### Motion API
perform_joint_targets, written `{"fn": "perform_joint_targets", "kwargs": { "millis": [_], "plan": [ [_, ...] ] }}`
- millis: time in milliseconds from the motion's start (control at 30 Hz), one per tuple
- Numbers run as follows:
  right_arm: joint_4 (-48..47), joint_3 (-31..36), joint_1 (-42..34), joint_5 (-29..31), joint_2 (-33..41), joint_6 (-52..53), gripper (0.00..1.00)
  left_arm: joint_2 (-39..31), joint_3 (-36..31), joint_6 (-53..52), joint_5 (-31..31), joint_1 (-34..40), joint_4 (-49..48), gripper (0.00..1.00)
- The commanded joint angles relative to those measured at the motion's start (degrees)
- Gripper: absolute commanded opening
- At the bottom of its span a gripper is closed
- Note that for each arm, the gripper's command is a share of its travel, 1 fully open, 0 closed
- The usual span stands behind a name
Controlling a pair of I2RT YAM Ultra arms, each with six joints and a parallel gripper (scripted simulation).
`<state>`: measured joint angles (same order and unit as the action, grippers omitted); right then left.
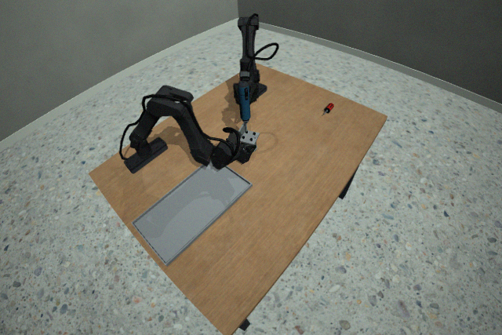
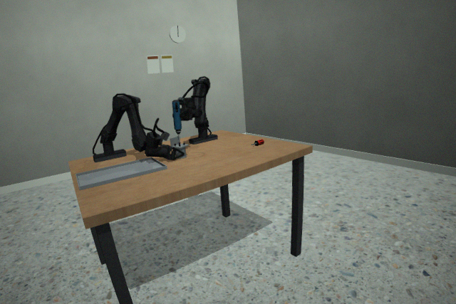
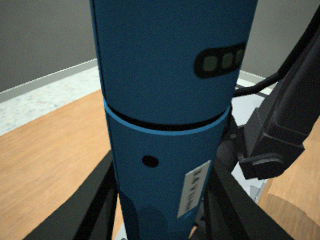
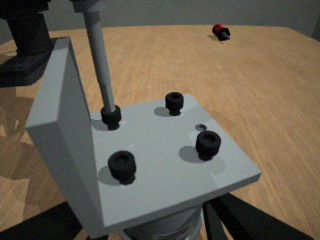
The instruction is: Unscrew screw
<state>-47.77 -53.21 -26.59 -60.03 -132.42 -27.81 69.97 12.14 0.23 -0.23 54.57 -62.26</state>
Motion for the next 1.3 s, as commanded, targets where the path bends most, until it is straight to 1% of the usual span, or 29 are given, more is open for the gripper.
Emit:
{"fn": "perform_joint_targets", "kwargs": {
  "millis": [0, 1267],
  "plan": [
    [-0.2, 0.1, 0.4, -0.7, 1.9, 0.4, 0.59, -2.6, 2.8, 0.3, -0.2, 0.3, -1.7, 0.42],
    [-0.2, 0.1, 0.4, -0.7, 1.9, 0.4, 0.59, -3.4, 3.7, 0.3, -0.4, 0.6, -1.7, 0.42]
  ]
}}
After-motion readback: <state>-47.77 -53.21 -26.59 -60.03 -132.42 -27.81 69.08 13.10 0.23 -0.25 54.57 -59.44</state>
